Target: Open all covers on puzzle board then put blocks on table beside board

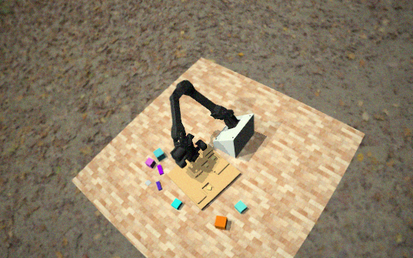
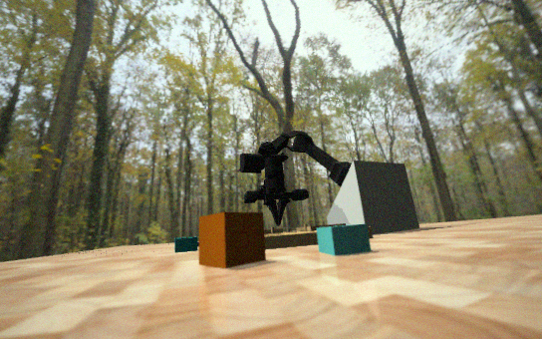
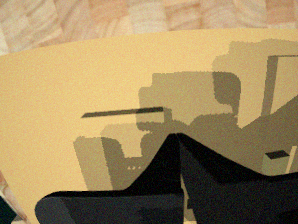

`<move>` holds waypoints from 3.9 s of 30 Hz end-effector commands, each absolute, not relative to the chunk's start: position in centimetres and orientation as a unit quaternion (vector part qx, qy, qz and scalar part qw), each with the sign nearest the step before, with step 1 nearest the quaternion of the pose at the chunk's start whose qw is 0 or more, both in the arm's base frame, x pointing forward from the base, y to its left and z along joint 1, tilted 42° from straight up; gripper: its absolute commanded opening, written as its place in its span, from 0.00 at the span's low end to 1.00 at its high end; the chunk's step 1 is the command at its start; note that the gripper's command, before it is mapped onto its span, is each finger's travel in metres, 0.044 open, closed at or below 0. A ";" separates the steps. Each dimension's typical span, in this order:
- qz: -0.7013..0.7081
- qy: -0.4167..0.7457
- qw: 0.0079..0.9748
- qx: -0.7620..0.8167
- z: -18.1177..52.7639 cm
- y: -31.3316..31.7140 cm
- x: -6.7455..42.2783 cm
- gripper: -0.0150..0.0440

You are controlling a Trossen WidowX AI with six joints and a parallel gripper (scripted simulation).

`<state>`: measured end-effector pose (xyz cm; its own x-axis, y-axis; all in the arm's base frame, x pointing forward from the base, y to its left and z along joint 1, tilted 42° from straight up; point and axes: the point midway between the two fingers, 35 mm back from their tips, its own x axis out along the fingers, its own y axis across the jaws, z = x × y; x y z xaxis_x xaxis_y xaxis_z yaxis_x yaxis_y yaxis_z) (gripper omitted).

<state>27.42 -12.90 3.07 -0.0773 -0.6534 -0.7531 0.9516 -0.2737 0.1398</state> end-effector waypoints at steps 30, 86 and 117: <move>-0.706 0.200 0.571 0.368 2.4 -14.9 28.5 0.25; -0.705 0.199 0.572 0.370 2.6 -15.9 34.6 0.25; -0.705 0.198 0.572 0.370 1.6 -14.9 37.6 0.25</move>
<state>37.14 -15.17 1.59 -0.0762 -0.6566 -0.7504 0.9537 -0.2676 0.1372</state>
